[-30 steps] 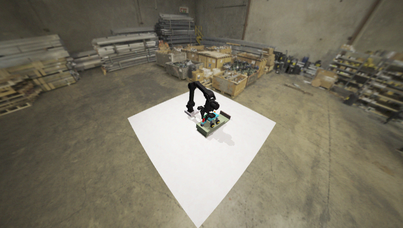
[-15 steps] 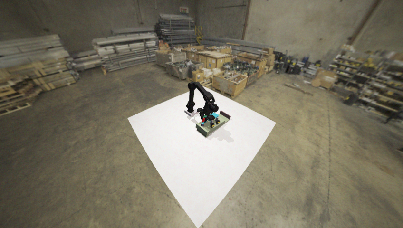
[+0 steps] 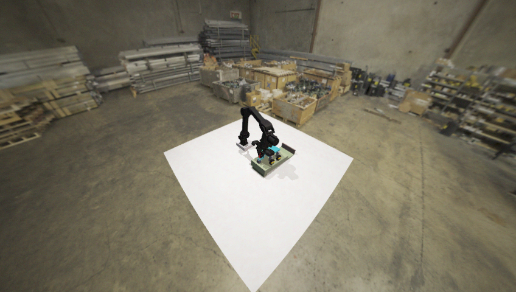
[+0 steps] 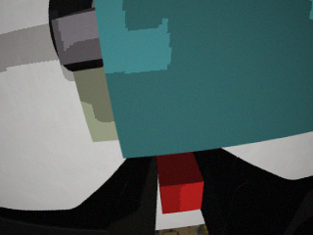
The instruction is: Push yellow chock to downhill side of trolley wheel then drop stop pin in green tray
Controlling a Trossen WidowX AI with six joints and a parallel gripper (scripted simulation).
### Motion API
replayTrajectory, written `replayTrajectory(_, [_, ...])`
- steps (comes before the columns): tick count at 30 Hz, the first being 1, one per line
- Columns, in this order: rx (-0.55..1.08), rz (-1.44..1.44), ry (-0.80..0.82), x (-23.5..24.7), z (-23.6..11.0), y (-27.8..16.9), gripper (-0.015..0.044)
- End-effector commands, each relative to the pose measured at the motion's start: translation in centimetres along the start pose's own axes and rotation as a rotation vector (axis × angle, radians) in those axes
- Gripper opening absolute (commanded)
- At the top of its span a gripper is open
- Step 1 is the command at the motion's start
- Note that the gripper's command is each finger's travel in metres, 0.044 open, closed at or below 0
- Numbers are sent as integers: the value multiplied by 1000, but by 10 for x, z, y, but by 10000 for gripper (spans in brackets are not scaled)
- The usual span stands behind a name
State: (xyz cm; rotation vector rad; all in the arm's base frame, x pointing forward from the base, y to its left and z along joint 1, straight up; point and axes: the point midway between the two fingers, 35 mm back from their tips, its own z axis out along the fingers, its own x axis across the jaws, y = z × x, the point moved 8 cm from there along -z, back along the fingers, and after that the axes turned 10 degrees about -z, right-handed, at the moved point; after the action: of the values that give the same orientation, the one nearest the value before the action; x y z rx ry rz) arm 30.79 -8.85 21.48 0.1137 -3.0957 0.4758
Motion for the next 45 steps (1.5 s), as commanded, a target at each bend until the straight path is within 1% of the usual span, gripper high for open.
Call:
replayTrajectory(1, [1, 1, -2, 0, 0, 0, 19])
replayTrajectory(4, [1, 1, -2, 0, -1, 0, 0])
replayTrajectory(45, [2, -6, 2, 2, -19, -1, 0])
